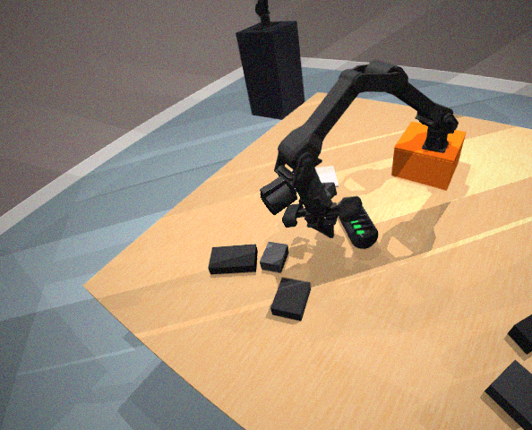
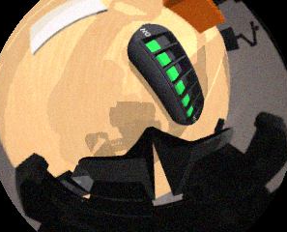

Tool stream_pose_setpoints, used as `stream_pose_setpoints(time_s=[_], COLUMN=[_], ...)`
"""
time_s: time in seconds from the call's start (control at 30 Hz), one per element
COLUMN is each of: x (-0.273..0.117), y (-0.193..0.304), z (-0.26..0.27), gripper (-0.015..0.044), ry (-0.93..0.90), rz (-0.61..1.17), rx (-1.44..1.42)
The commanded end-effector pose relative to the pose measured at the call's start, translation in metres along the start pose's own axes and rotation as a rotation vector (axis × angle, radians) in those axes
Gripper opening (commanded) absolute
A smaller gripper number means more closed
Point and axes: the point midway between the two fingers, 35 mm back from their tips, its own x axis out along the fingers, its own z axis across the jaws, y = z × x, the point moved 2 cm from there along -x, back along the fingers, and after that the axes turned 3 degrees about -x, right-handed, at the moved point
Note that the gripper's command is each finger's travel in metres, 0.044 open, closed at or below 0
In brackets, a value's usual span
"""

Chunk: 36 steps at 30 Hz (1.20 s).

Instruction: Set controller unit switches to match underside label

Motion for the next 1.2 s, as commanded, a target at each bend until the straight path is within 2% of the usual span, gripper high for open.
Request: stream_pose_setpoints(time_s=[0.0,0.27,1.17], x=[-0.035,-0.04,-0.026], y=[-0.003,-0.005,-0.064], z=[0.023,0.024,-0.053], gripper=[0.0,0.0,0.0], ry=[-0.014,-0.021,-0.356], rz=[0.009,0.008,-0.025], rx=[0.0,-0.009,-0.372])
